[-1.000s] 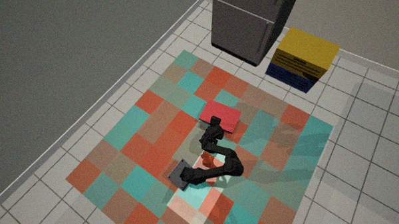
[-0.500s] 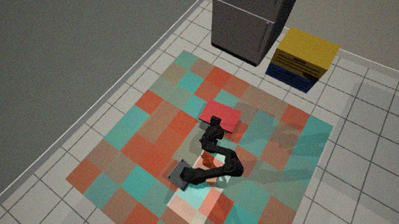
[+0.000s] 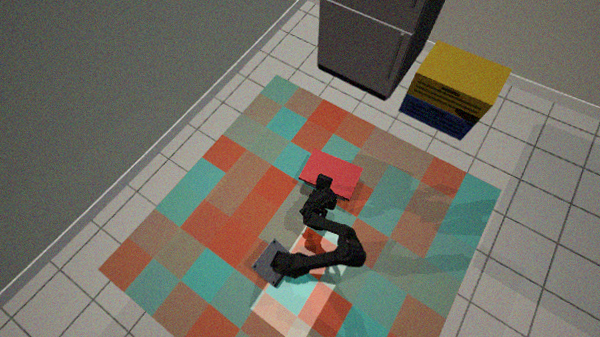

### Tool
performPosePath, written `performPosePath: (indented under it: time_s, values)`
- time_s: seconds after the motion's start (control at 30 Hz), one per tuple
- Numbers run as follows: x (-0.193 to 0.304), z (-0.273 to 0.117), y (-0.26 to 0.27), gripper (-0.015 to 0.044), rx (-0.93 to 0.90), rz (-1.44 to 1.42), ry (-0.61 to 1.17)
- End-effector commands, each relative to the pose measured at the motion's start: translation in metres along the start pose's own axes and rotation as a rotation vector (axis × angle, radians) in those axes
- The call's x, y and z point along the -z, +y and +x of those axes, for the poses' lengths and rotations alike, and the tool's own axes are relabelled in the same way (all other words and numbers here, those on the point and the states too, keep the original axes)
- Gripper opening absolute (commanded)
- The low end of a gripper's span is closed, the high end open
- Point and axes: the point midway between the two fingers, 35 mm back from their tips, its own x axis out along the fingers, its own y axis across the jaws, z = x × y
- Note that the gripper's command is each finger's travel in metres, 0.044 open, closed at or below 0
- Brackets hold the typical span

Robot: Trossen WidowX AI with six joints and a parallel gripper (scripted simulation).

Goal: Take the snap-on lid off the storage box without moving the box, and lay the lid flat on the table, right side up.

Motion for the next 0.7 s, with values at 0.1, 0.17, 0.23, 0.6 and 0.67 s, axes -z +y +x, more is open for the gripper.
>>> performPosePath:
  time_s: [0.1,0.17,0.23,0.6,0.67]
  values:
    - [0.0003,-0.0026,0.0035,0.0000,-0.005,0.002,-0.003]
    - [0.0003,-0.0029,0.0038,0.0000,-0.006,0.002,-0.003]
    - [0.0003,-0.0031,0.0041,0.0000,-0.006,0.002,-0.003]
    - [0.0005,-0.0046,0.0058,0.0000,-0.006,0.002,-0.003]
    - [0.0005,-0.0048,0.0061,0.0000,-0.006,0.002,-0.003]
